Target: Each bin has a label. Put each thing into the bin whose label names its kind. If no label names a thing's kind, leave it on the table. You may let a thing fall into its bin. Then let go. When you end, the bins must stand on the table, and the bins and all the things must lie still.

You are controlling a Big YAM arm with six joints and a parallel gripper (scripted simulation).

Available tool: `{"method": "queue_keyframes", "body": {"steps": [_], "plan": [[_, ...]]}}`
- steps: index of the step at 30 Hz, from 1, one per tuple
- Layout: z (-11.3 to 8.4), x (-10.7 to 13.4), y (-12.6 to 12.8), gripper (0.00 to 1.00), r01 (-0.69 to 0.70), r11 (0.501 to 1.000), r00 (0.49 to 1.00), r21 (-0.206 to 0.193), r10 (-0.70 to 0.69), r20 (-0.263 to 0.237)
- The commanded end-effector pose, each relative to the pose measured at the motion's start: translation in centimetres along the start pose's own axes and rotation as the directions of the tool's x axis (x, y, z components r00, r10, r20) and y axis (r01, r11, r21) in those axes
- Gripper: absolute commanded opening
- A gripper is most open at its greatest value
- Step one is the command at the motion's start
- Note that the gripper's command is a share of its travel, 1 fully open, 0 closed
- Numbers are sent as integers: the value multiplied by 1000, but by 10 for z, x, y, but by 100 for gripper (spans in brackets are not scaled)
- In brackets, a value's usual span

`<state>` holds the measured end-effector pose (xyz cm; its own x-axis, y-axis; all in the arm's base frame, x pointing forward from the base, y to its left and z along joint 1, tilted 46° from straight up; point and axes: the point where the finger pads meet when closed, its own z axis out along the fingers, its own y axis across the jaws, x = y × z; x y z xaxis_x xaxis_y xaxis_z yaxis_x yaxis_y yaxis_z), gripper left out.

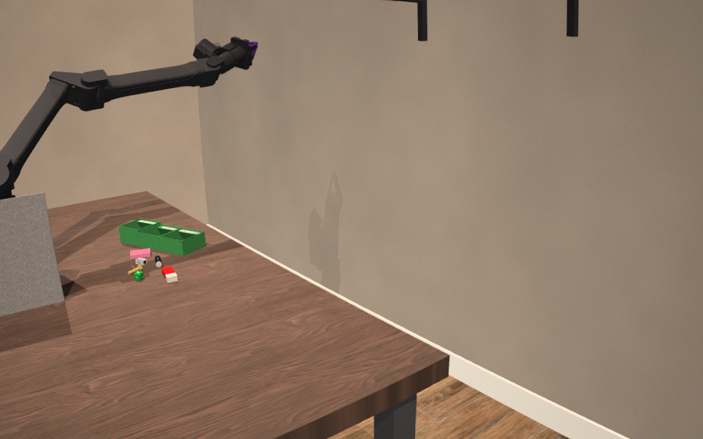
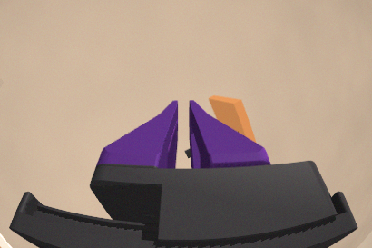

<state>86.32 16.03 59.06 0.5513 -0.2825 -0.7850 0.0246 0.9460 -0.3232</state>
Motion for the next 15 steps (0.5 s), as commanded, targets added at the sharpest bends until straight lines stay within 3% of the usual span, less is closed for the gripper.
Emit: {"method": "queue_keyframes", "body": {"steps": [1, 2, 3, 6, 12, 14, 15], "plan": [[-12, -37, -4, 8, 14, 999, 998, 29, -16, 63], [-12, -37, -4, 8, 14, 999, 998, 29, -16, 63], [-15, -19, -33, 8, 40, 997, 998, 66, -43, 47], [-23, -27, 26, 8, 13, 999, 998, 30, -14, 64], [-39, -13, 70, 8, 10, 999, 998, 32, -12, 64], [-49, 28, 101, 8, 14, 1000, 1000, 13, -14, 25], [-52, 31, 109, 8, 14, 1000, 1000, 13, -14, 25]]}}
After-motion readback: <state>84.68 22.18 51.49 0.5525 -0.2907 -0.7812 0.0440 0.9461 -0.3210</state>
